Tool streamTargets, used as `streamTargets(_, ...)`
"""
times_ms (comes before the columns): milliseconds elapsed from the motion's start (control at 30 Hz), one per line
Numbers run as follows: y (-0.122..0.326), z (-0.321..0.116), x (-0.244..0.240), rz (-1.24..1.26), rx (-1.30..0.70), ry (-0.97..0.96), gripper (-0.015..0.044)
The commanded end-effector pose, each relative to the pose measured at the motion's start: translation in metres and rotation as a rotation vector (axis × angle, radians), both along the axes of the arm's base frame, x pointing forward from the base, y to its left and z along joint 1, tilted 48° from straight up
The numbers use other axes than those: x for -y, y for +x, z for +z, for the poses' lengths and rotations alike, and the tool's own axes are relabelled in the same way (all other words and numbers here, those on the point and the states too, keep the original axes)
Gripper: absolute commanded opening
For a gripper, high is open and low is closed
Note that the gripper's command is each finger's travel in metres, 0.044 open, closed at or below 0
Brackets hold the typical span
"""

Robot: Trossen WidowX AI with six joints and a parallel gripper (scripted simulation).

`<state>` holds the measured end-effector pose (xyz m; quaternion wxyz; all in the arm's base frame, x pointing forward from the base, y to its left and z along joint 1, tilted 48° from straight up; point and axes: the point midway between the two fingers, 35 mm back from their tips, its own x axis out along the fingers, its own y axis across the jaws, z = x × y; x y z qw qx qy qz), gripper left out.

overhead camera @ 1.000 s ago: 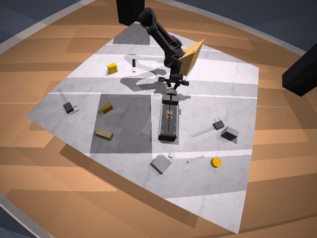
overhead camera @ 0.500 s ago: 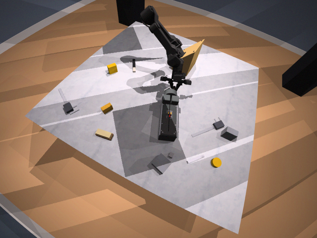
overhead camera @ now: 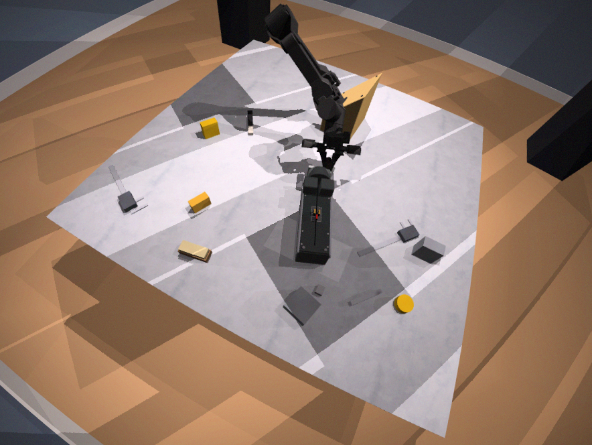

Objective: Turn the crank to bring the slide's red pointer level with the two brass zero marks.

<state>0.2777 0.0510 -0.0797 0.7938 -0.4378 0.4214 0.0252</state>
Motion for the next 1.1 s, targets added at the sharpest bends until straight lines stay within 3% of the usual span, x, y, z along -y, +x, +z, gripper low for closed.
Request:
streamTargets(0, 0.000, 0.006, -0.007, 0.012, 0.004, 0.000, 0.0000)
streamTargets(1067, 0.012, 0.043, -0.006, 0.012, 0.004, -0.001, 0.0000)
